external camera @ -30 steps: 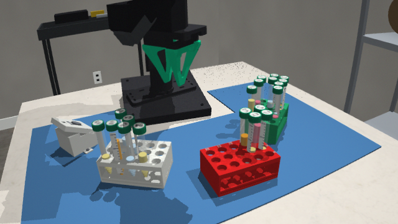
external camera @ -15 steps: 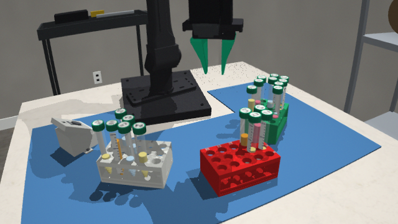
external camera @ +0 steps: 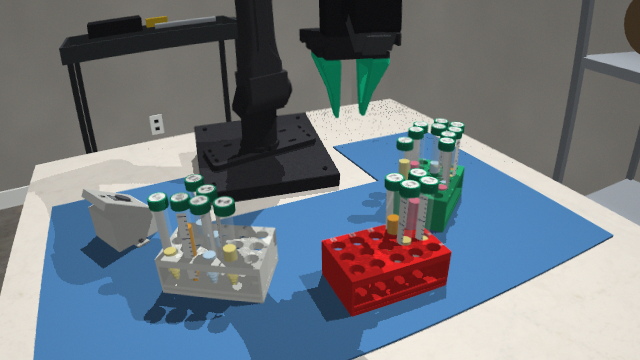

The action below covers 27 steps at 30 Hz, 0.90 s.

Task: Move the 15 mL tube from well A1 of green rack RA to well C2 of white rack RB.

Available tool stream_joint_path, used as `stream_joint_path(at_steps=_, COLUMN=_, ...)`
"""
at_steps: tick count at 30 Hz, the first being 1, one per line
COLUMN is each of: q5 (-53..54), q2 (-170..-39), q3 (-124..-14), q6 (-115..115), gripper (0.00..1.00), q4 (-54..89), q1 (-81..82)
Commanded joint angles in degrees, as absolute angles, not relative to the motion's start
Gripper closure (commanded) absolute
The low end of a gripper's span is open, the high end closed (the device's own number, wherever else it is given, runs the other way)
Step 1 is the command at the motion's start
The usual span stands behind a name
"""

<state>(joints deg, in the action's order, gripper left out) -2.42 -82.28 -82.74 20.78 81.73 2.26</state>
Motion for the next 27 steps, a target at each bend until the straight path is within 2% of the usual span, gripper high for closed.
stream_joint_path(at_steps=1, q5=-2.57, q2=-81.92, q3=-83.1, q6=11.84, gripper=0.7, q4=81.63, q1=2.24)
stream_joint_path(at_steps=27, q5=-2.56, q2=-81.95, q3=-83.13, q6=-30.19, gripper=0.7, q4=81.63, q1=2.23)
